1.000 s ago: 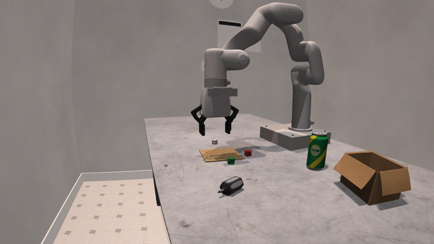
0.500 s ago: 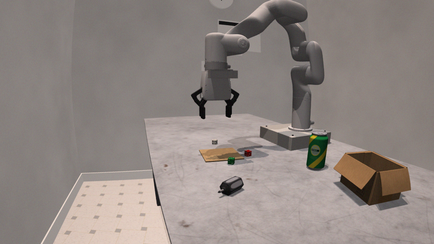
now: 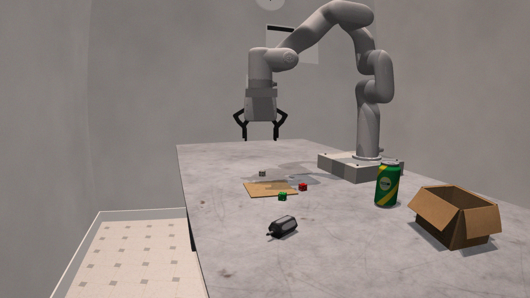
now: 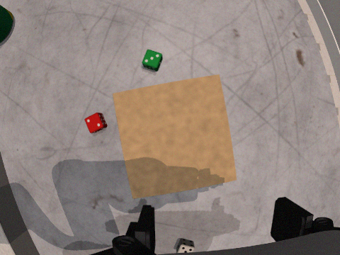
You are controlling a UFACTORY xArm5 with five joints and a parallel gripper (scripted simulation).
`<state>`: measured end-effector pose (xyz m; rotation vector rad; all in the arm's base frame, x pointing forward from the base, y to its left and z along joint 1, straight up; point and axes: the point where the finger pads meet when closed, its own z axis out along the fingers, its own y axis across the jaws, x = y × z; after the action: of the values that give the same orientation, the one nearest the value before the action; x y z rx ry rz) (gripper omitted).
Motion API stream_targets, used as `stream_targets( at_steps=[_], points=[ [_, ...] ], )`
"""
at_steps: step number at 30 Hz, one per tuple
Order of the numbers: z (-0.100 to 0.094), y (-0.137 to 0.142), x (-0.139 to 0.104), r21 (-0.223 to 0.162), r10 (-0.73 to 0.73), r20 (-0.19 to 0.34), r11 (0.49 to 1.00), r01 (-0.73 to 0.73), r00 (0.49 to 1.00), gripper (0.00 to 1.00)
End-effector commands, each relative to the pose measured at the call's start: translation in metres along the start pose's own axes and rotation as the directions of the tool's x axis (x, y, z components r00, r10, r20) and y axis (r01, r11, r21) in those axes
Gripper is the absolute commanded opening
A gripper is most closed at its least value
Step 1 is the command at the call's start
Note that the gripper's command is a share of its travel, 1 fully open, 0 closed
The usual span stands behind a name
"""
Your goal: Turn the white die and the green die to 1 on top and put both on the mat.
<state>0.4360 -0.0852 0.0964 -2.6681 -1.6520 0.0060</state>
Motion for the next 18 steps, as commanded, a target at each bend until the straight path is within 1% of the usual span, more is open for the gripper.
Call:
stream_targets(
  at_steps=[1, 2, 3, 4, 5, 6, 7, 18],
  points=[
    [-0.001, -0.001, -0.047, -0.007, 0.136, -0.003, 0.991, -0.136, 0.991, 1.00],
    [0.001, -0.004, -0.069, -0.007, 0.204, -0.003, 0.979, -0.204, 0.979, 1.00],
    [0.001, -0.006, -0.077, -0.007, 0.229, -0.003, 0.973, -0.229, 0.974, 1.00],
    [0.001, -0.006, -0.077, -0.007, 0.229, -0.003, 0.973, -0.229, 0.974, 1.00],
    [0.002, -0.011, -0.095, -0.007, 0.287, -0.004, 0.958, -0.287, 0.958, 1.00],
    [0.003, -0.011, -0.096, -0.007, 0.291, -0.004, 0.957, -0.291, 0.957, 1.00],
    [0.003, -0.014, -0.105, -0.007, 0.320, -0.004, 0.947, -0.320, 0.948, 1.00],
    [0.003, -0.014, -0.107, -0.007, 0.325, -0.004, 0.946, -0.325, 0.946, 1.00]
  ],
)
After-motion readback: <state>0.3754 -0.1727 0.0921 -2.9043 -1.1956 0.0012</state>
